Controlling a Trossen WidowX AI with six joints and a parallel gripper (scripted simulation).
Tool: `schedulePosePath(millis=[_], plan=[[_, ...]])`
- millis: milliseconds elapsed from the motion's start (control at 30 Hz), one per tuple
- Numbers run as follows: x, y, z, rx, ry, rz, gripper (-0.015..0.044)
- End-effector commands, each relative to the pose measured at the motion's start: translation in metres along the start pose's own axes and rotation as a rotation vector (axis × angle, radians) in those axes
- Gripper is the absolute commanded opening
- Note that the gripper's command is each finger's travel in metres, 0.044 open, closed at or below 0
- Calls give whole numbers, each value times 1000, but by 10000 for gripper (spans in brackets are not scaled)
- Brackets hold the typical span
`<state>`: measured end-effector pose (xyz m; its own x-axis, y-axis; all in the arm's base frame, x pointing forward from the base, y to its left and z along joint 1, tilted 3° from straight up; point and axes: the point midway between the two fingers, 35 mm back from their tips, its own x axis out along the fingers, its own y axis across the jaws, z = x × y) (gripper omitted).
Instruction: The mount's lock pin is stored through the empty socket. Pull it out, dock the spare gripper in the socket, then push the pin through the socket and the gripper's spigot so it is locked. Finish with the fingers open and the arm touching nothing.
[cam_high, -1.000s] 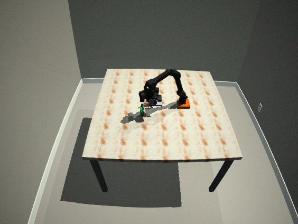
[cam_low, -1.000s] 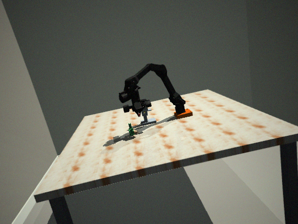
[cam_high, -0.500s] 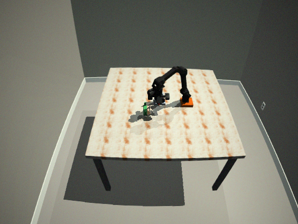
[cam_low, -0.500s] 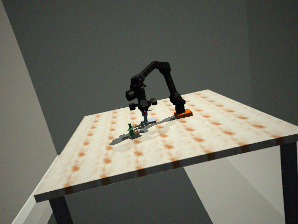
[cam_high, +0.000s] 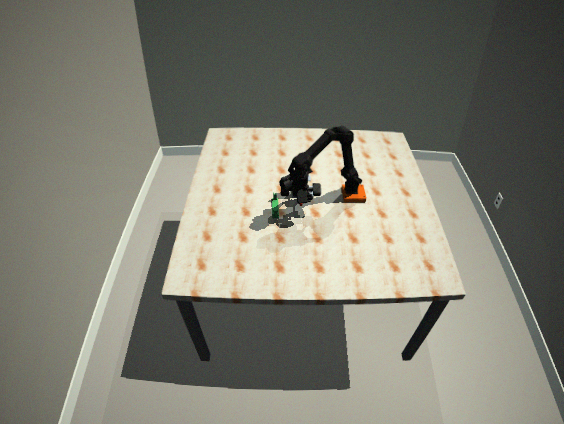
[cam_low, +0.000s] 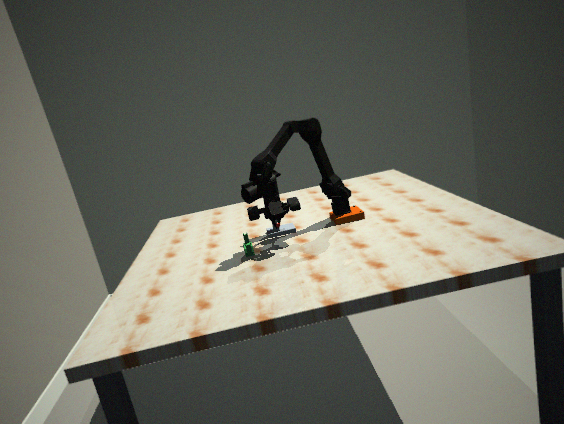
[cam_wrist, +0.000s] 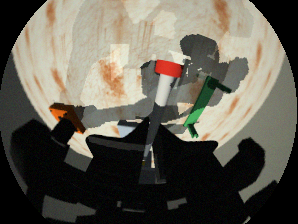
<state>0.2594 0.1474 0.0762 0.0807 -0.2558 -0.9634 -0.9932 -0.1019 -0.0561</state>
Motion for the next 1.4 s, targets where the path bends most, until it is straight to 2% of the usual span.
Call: schedulePosePath(millis=[0, 1367], plan=[[10, 3, 2, 0, -3, 1, 0], [13, 3, -21, 1, -5, -3, 0]])
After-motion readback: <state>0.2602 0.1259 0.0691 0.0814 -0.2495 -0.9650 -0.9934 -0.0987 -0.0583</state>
